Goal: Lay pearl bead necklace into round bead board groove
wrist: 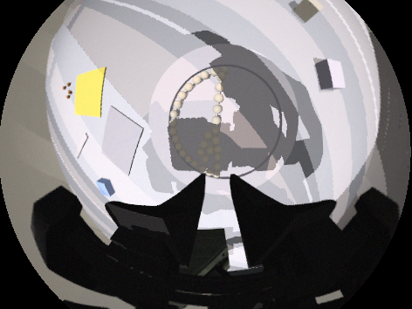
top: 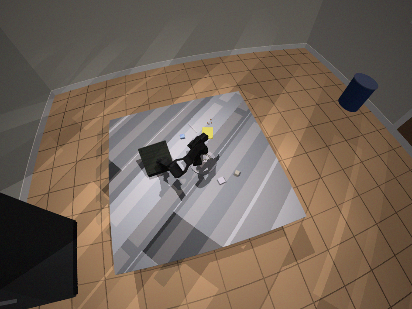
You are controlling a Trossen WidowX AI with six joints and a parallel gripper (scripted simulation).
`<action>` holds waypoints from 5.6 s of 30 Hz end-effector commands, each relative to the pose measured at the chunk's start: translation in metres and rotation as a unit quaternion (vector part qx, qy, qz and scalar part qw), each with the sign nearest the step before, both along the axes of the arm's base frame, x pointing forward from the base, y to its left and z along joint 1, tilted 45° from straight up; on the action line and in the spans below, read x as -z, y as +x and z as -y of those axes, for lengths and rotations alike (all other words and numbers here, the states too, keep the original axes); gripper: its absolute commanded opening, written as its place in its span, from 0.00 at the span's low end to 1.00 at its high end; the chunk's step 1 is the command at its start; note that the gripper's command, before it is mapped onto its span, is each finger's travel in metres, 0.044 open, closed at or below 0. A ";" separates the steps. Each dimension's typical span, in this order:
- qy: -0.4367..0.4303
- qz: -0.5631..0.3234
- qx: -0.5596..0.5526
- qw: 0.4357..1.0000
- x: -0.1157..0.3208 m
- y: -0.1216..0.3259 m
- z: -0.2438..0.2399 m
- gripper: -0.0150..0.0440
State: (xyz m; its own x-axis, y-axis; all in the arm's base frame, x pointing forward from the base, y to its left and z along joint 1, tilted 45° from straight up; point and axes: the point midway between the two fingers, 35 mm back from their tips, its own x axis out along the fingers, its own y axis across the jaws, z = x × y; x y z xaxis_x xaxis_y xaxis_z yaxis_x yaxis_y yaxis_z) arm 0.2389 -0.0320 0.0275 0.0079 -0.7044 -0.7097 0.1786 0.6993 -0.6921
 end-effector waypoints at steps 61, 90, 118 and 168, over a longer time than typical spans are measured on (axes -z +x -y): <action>0.000 0.002 -0.001 1.000 0.014 -0.001 0.015 0.25; 0.002 0.001 0.001 1.000 0.012 -0.019 0.027 0.39; 0.000 0.002 -0.001 1.000 0.007 -0.020 0.022 1.00; -0.001 -0.112 -0.121 0.986 -0.009 0.099 0.026 0.46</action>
